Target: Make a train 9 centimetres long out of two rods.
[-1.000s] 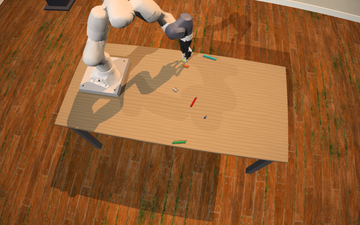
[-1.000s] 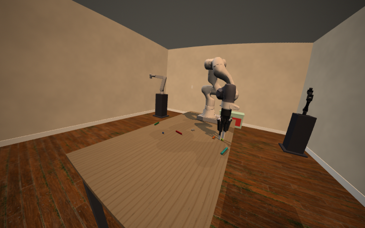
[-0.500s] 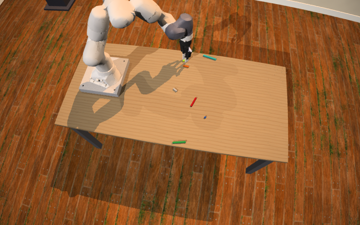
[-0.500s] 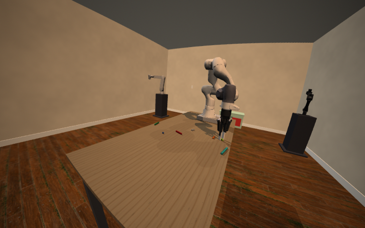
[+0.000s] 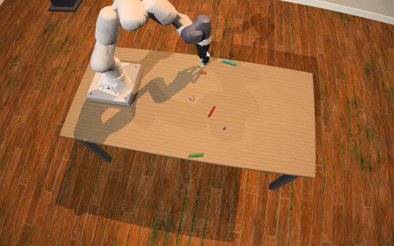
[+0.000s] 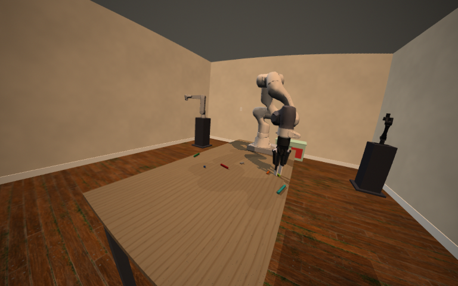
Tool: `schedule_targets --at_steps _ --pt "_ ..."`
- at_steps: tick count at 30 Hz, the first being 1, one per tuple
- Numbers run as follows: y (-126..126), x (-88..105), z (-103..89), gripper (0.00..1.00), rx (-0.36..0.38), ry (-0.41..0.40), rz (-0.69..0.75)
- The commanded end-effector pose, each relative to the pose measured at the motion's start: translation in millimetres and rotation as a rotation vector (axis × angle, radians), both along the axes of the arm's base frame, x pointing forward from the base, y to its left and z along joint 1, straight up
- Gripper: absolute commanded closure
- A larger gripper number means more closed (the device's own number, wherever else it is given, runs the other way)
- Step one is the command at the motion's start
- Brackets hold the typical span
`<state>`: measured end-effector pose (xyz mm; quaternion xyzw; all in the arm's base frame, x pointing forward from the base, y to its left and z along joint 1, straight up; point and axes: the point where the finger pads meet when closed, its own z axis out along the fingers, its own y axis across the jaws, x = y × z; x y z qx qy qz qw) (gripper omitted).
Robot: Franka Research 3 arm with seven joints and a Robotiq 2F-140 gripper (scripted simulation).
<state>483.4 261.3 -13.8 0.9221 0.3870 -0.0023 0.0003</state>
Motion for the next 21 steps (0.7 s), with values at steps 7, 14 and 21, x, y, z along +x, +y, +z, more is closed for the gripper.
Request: schedule_targets --at_steps 7,14,21 --pt "0.9 1.3 0.3 0.77 0.001 -0.003 -0.004" --pt "0.9 1.3 0.3 0.88 0.001 -0.003 -0.004" --pt "0.9 1.3 0.3 0.88 0.001 -0.003 -0.004"
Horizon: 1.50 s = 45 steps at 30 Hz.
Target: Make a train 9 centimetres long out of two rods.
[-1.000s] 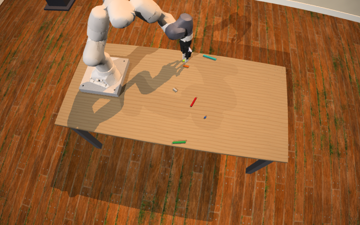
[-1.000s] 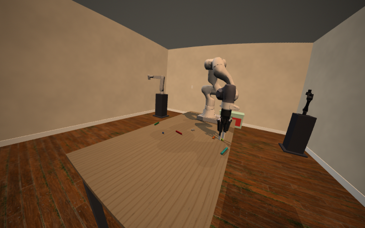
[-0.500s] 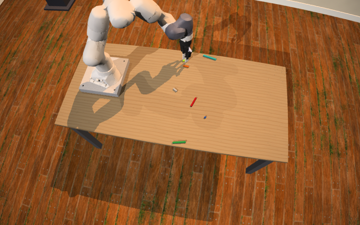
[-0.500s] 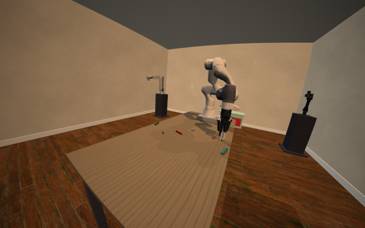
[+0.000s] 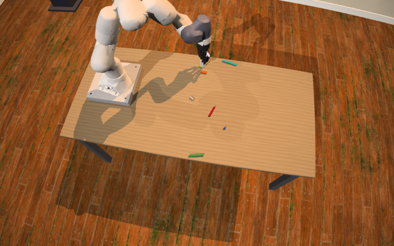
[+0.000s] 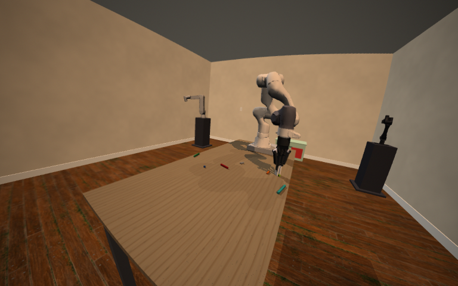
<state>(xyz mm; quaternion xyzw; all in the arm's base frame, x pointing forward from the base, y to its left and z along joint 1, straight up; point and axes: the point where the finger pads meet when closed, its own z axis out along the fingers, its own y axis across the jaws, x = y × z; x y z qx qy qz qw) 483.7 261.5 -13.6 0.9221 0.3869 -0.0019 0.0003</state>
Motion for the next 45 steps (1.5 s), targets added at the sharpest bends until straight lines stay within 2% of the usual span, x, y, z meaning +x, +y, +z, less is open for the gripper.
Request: schedule_targets --at_steps 1,30,34,43,45 --pt "0.8 1.0 0.1 0.88 0.0 -0.003 -0.004" --pt "0.8 1.0 3.6 0.88 0.0 -0.003 -0.004" --pt "0.8 1.0 20.8 0.88 0.0 -0.003 -0.004" --pt "0.9 1.0 84.5 0.88 0.0 -0.003 -0.004" --pt "0.9 1.0 84.5 0.88 0.0 -0.003 -0.004"
